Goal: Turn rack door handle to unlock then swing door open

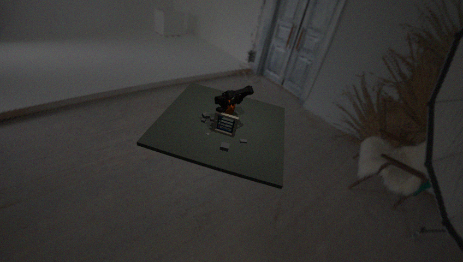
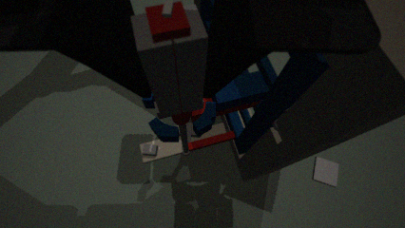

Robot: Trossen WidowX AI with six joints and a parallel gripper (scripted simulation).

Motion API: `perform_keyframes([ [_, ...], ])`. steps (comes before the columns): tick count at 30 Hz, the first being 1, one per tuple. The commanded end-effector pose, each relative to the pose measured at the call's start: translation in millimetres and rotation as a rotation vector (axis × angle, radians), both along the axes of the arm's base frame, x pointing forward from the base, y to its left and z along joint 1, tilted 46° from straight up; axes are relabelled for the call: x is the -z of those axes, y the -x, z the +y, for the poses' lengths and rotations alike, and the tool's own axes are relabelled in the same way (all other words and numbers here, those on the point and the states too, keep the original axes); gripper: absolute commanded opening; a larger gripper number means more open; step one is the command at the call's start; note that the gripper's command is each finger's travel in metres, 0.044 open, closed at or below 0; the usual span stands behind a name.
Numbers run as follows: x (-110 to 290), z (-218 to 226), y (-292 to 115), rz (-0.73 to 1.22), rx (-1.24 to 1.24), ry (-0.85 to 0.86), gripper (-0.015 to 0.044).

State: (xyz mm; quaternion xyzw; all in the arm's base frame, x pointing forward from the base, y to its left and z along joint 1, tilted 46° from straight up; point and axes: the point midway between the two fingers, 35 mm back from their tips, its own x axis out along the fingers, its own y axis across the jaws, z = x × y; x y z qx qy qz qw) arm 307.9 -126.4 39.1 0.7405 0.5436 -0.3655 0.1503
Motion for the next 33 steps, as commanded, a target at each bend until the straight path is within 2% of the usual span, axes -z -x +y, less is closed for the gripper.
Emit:
perform_keyframes([
  [1, -0.3, 0.7, -0.4, 0.054, 0.057, -0.015, 0.0023],
  [9, -0.3, 0.7, -0.4, 0.054, 0.057, -0.015, 0.0023],
  [19, -0.3, 0.7, -0.4, 0.054, 0.057, -0.015, 0.0286],
  [20, -0.3, 0.7, -0.4, 0.054, 0.057, -0.015, 0.0295],
  [23, -0.3, 0.7, -0.4, 0.003, 0.006, -0.005, 0.0295],
  [33, -0.5, 0.3, -0.5, -0.344, -0.345, 0.072, 0.0295],
])
